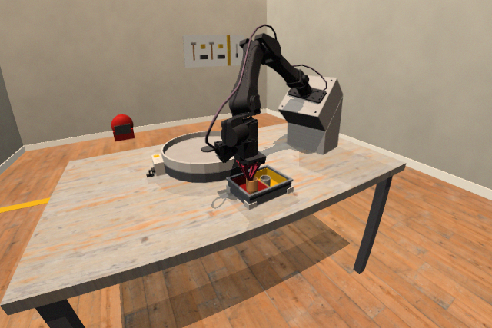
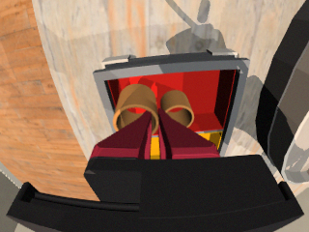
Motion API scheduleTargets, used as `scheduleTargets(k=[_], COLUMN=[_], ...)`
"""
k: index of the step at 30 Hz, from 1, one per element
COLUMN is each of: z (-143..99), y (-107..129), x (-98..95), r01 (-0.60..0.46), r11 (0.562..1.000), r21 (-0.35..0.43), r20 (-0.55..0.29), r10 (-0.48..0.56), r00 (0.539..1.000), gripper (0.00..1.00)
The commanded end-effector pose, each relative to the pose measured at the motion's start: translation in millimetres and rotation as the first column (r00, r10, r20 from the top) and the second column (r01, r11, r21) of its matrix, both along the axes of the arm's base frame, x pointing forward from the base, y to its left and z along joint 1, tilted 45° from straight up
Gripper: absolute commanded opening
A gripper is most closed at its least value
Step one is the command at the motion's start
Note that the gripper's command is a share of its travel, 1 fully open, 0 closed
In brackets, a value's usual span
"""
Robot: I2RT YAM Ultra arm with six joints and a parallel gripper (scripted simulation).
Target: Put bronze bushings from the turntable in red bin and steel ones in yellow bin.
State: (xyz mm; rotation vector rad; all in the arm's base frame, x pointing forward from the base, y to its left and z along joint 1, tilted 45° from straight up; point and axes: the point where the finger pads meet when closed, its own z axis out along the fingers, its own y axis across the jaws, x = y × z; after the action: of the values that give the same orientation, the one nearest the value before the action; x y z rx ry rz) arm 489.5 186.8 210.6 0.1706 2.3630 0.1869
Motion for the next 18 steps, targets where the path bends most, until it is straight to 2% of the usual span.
scheduleTargets(k=[1, 6, 10, 11, 13, 18], z=[21, 7, 9, 22, 0, -4], y=[0, 3, 2, 4, 4, 4], x=[7.9, 14.9, 17.2, 14.9, 21.3, 26.6], r01=[-0.003, -0.008, -0.005, -0.008, -0.007, -0.006], r11=[1.0, 1.0, 1.0, 0.999, 1.0, 1.0], r21=[0.026, 0.019, 0.023, 0.035, 0.019, 0.02], r20=[0.052, 0.037, 0.045, 0.07, 0.037, 0.039], r10=[0.001, 0.007, 0.004, 0.006, 0.006, 0.005], r00=[0.999, 0.999, 0.999, 0.998, 0.999, 0.999], gripper=[0.0, 0.0, 0.0, 0.0, 0.0, 0.0])
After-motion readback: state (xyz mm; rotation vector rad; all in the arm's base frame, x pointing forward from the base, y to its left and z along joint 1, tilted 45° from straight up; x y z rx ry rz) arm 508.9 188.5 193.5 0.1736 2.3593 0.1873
